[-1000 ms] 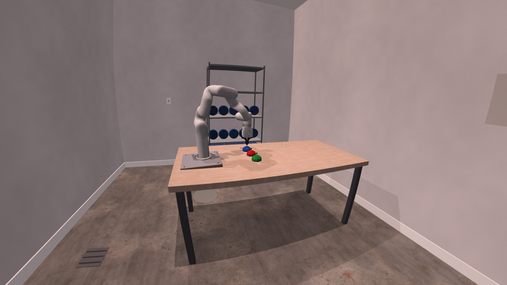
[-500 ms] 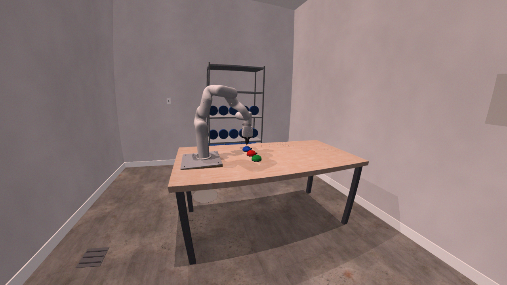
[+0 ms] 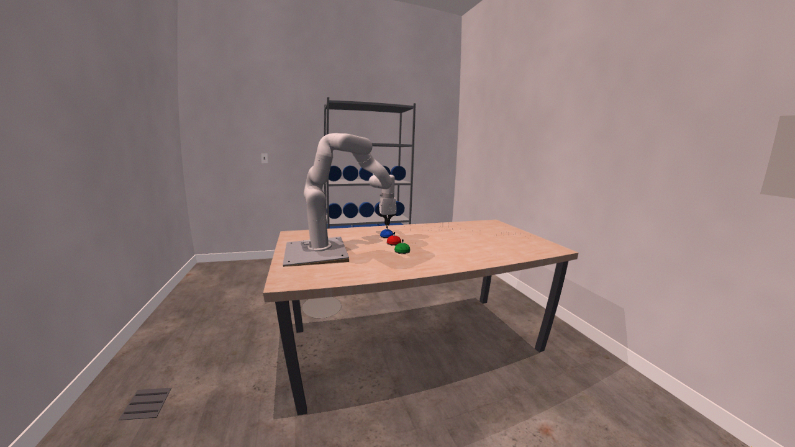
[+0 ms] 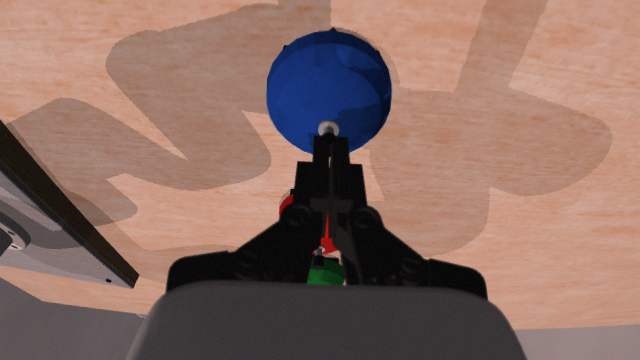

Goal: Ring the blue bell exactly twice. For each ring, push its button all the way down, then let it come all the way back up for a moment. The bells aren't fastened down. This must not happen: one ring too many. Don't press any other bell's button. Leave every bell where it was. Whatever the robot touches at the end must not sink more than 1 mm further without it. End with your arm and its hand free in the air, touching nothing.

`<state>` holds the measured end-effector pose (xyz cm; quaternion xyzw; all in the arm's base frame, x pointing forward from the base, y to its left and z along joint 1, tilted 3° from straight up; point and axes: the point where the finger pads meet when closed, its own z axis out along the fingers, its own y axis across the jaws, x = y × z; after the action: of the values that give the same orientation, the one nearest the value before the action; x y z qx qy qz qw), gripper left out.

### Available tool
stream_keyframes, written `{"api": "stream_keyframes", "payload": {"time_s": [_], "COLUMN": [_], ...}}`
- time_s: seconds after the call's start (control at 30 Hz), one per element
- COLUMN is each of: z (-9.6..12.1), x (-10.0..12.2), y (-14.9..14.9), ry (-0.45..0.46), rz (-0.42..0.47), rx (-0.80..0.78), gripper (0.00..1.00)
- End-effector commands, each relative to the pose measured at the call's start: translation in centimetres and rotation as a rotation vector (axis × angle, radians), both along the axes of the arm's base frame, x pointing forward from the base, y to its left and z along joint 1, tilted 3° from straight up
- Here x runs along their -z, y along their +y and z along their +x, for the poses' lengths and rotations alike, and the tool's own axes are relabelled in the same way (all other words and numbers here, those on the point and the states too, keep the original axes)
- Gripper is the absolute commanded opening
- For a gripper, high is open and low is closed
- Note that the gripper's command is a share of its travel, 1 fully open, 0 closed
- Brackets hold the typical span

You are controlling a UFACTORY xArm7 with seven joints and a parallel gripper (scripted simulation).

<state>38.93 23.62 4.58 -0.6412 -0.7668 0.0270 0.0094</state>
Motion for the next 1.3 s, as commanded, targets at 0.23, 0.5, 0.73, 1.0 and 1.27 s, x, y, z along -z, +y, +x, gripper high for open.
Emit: {"api": "stream_keyframes", "payload": {"time_s": [0.23,0.5,0.73,1.0,1.27], "z": [0.14,0.14,0.14,0.13,0.1], "x": [-0.16,-0.16,-0.16,0.16,0.82], "y": [0.08,0.08,0.08,0.08,0.06], "ry": [-0.004,-0.004,-0.004,-0.004,-0.004], "rz": [0.002,0.002,0.002,0.002,0.002], "rx": [0.0,0.0,0.0,0.0,0.0], "gripper": [0.0,0.0,0.0,0.0,0.0]}}
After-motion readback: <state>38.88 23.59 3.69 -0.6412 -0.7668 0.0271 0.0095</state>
